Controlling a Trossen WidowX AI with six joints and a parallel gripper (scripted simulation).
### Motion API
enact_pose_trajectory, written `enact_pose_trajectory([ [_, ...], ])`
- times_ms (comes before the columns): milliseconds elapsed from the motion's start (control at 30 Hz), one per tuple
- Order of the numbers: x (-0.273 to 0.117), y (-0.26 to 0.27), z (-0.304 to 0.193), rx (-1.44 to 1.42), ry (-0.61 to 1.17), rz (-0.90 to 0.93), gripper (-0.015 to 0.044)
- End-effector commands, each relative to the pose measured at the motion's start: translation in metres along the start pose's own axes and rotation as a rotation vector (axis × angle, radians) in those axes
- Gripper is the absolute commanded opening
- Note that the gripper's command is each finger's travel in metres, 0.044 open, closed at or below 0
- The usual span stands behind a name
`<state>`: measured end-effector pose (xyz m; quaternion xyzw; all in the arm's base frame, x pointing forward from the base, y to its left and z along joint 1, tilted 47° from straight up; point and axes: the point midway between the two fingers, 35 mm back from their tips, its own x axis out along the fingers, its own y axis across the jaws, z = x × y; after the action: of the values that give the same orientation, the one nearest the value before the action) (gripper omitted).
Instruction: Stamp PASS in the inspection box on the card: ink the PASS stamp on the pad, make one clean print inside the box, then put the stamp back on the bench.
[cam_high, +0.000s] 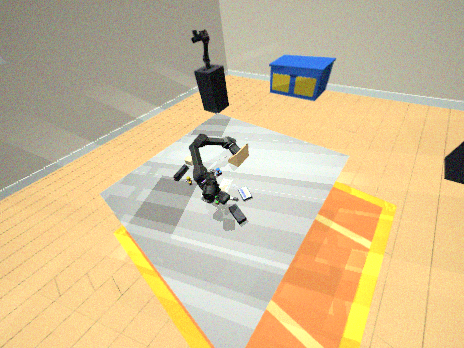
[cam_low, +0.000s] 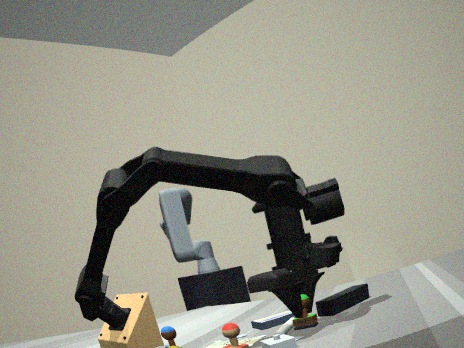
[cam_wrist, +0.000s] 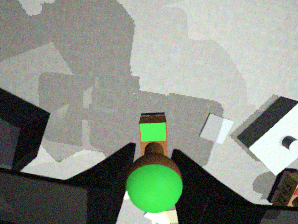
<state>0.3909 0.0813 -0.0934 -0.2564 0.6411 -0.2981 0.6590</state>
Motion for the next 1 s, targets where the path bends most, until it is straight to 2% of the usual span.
enact_pose_trajectory([
  [0, -0.002, 0.0, 0.0, 0.004, 0.004, 0.005, 0.0],
  [967, -0.016, 0.001, 0.0, 0.004, 0.004, 0.008, 0.0],
])
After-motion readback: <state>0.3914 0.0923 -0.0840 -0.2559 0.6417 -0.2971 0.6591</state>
